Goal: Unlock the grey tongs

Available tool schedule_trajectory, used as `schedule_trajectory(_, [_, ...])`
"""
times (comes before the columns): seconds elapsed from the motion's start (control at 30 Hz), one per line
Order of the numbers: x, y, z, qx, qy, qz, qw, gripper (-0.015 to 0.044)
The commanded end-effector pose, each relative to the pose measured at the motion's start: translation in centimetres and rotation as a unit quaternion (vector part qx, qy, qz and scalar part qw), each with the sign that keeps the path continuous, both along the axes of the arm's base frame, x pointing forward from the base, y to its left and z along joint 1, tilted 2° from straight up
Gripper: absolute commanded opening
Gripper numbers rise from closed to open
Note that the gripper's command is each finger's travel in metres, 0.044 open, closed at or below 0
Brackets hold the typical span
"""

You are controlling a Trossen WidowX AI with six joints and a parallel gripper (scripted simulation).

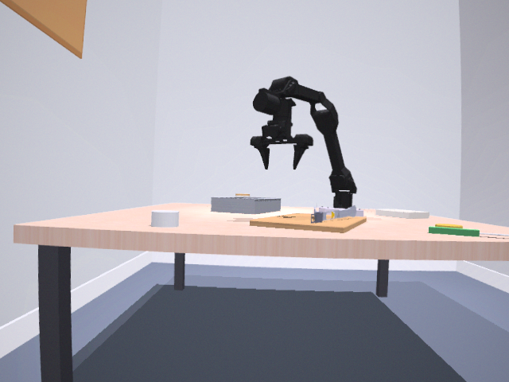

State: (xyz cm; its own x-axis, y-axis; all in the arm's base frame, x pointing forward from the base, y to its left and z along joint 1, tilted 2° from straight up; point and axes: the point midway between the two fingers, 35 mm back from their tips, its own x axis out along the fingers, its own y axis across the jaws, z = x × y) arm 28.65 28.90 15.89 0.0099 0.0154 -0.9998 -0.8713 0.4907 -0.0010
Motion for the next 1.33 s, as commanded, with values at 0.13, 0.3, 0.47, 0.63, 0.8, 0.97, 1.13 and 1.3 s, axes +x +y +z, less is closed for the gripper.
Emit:
schedule_trajectory(0.13, [-0.2, -0.5, 3.0, 0.014, -0.015, 0.012, 1.000, 0.0440])
schedule_trajectory(0.3, [-0.4, -0.7, 4.3, 0.024, -0.025, 0.012, 0.999, 0.0440])
schedule_trajectory(0.47, [-0.4, -0.7, 4.3, 0.024, -0.025, 0.012, 0.999, 0.0440])
schedule_trajectory(0.63, [-0.4, -0.7, 4.3, 0.024, -0.025, 0.012, 0.999, 0.0440])
schedule_trajectory(0.8, [-0.4, -0.7, 4.3, 0.024, -0.025, 0.012, 0.999, 0.0440])
schedule_trajectory(0.97, [-0.4, -0.7, 4.3, 0.024, -0.025, 0.012, 0.999, 0.0440])
schedule_trajectory(1.13, [-0.4, -0.7, 4.3, 0.024, -0.025, 0.012, 0.999, 0.0440])
schedule_trajectory(1.3, [-0.4, -0.7, 4.3, 0.024, -0.025, 0.012, 0.999, 0.0440])
